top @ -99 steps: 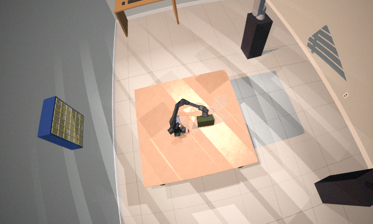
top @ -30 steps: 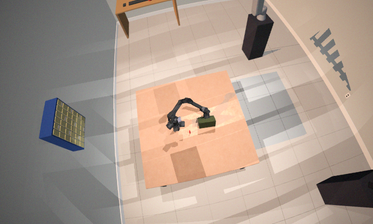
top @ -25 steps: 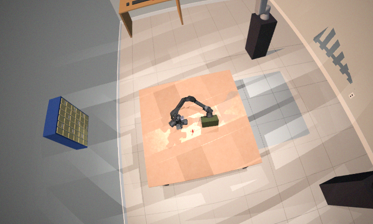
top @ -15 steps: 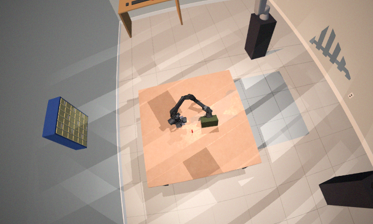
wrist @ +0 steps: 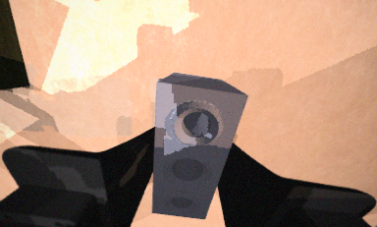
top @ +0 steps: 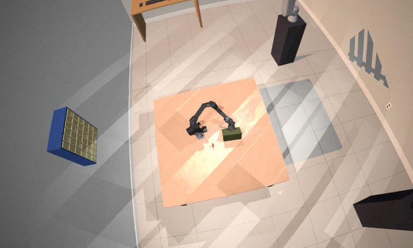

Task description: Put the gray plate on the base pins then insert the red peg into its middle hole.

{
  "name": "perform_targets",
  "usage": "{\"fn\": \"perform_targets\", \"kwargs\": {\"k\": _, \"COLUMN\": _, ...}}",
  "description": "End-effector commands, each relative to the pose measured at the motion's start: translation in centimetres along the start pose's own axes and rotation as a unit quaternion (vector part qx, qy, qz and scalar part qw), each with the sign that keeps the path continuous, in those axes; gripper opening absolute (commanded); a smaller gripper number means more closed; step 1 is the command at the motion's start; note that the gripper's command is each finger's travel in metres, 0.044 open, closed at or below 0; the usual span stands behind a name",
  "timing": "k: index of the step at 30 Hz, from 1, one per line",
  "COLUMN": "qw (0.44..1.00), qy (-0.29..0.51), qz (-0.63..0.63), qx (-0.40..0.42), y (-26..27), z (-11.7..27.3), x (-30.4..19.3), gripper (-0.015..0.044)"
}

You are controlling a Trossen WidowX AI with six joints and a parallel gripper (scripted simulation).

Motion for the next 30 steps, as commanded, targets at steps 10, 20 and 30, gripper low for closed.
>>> {"fn": "perform_targets", "kwargs": {"k": 10, "qw": 0.999, "qy": 0.007, "qz": 0.034, "qx": 0.000, "y": 0.8, "z": -1.7, "x": -2.8, "gripper": 0.0000}}
{"fn": "perform_targets", "kwargs": {"k": 20, "qw": 0.999, "qy": 0.007, "qz": 0.034, "qx": 0.000, "y": 0.8, "z": -1.7, "x": -2.8, "gripper": 0.0000}}
{"fn": "perform_targets", "kwargs": {"k": 30, "qw": 0.999, "qy": 0.007, "qz": 0.034, "qx": 0.000, "y": 0.8, "z": -1.7, "x": -2.8, "gripper": 0.0000}}
Point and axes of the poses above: the point midway between the two fingers, 35 mm back from their tips, its own z axis back along the fingers, its own y axis across the jaws, x = y × z, the point moved 4 cm from there along z, back along the fingers, and after that the axes turned 6 degrees about -z, right-handed, at the moved point
